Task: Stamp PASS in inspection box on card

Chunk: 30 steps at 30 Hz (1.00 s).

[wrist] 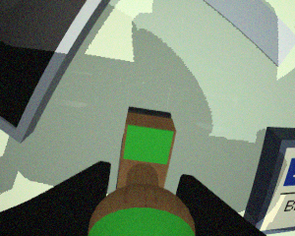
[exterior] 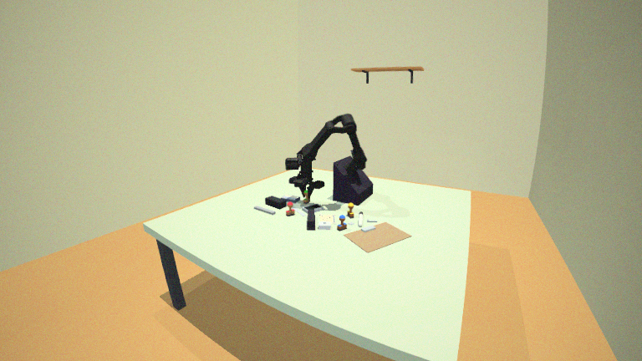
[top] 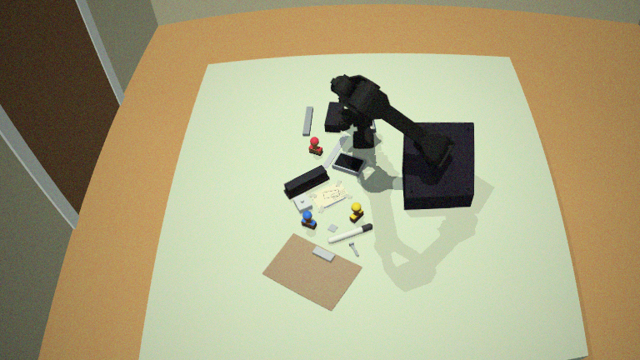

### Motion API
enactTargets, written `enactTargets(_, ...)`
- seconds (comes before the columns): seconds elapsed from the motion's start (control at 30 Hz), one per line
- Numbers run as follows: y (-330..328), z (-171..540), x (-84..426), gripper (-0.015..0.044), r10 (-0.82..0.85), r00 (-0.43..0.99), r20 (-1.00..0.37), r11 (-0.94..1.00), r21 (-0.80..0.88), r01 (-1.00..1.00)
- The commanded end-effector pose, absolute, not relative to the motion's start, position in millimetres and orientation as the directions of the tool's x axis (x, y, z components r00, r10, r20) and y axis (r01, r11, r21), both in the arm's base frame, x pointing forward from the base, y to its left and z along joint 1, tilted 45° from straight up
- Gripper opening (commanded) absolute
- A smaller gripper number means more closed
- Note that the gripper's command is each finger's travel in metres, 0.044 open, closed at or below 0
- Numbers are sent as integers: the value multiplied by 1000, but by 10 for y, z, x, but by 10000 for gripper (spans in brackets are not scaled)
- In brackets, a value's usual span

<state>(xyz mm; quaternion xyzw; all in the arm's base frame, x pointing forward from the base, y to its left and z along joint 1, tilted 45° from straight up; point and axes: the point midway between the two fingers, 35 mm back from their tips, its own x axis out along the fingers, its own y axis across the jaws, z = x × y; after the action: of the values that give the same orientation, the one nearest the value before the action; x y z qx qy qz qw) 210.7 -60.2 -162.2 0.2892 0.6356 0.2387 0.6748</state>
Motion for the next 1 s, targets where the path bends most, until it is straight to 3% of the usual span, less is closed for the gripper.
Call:
enactTargets(0.0, -623, -1609, 2107, 0, 687, 76, -722, 722, 691, 41)
enactTargets(0.97, -722, -1511, 2107, 0, 684, 76, -726, 725, 688, 42)
